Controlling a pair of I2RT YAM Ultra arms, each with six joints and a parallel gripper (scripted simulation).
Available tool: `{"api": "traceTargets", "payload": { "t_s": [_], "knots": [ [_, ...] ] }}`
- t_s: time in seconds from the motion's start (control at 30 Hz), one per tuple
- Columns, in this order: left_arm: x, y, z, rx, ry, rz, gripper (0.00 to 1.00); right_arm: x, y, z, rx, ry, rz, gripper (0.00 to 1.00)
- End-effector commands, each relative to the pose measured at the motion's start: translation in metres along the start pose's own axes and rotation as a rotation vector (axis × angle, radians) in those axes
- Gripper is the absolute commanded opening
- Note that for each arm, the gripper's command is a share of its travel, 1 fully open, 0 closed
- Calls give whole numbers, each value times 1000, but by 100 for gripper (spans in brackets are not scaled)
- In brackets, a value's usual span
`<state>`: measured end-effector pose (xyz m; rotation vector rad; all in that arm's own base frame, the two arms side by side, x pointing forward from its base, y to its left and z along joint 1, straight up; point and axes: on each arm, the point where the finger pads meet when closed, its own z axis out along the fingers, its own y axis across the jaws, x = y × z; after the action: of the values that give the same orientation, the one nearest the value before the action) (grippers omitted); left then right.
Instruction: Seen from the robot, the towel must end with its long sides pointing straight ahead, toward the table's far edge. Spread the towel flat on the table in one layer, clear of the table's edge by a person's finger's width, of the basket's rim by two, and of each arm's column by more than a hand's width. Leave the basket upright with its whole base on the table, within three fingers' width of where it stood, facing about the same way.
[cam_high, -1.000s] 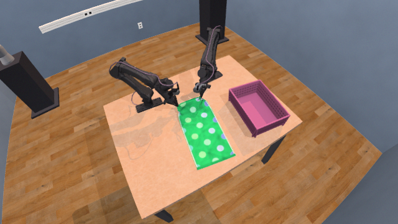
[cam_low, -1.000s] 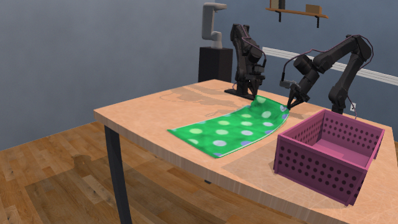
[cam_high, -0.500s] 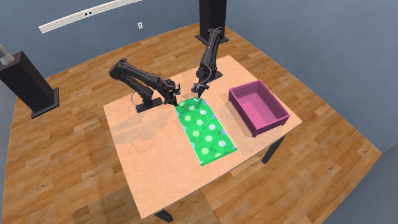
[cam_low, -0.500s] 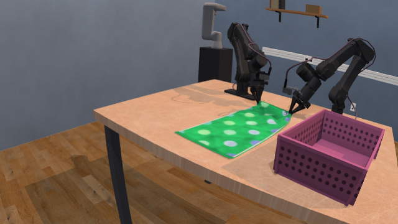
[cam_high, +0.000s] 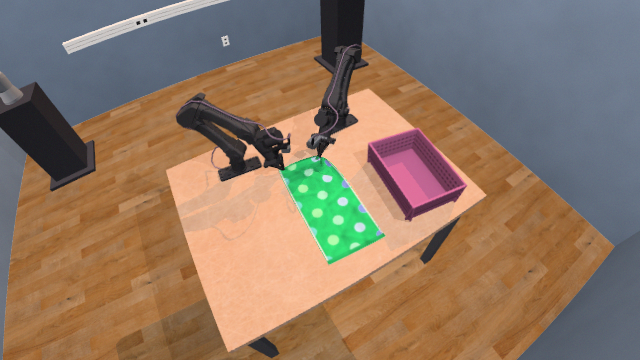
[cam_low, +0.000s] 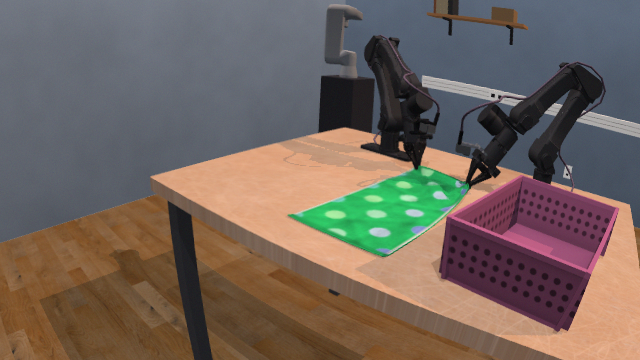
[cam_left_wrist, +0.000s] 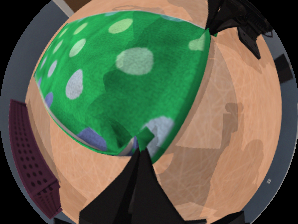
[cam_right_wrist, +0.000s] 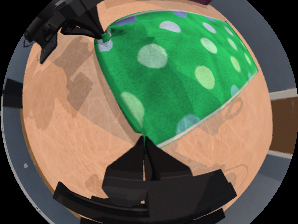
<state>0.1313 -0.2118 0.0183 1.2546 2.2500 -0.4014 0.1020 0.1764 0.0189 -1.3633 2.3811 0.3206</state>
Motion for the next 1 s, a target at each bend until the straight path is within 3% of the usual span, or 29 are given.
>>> {"api": "traceTargets", "payload": {
  "t_s": [0.0,0.5,0.53,0.6,0.63,0.7,0.73,0.8,0.83,0.97],
  "knots": [
    [8,1,-2,-10,10,-6,0,7,-4,2,20,9,3,0],
    [2,-10,-7,19,-9,25,0,-6,9,-8,-7,-1,-55,0],
    [-10,-10,-12,19,-31,25,12,-8,9,-12,-6,-8,-52,12],
    [-10,-9,-12,17,-31,21,12,-8,9,-12,-5,-8,-50,12],
    [-14,-9,-18,16,-31,21,33,-11,9,-18,-5,-8,-50,33],
    [-14,-9,-18,16,-31,21,33,-11,9,-18,-5,-8,-50,33],
    [-18,-9,-24,16,-31,21,54,-13,9,-25,-5,-8,-50,54],
    [-18,-9,-24,16,-31,21,54,-13,9,-25,-5,-8,-50,54],
    [-19,-9,-27,16,-31,21,64,-14,9,-27,-5,-8,-50,64],
    [-26,-9,-38,16,-31,21,64,-19,9,-39,-5,-8,-50,64]
  ]
}}
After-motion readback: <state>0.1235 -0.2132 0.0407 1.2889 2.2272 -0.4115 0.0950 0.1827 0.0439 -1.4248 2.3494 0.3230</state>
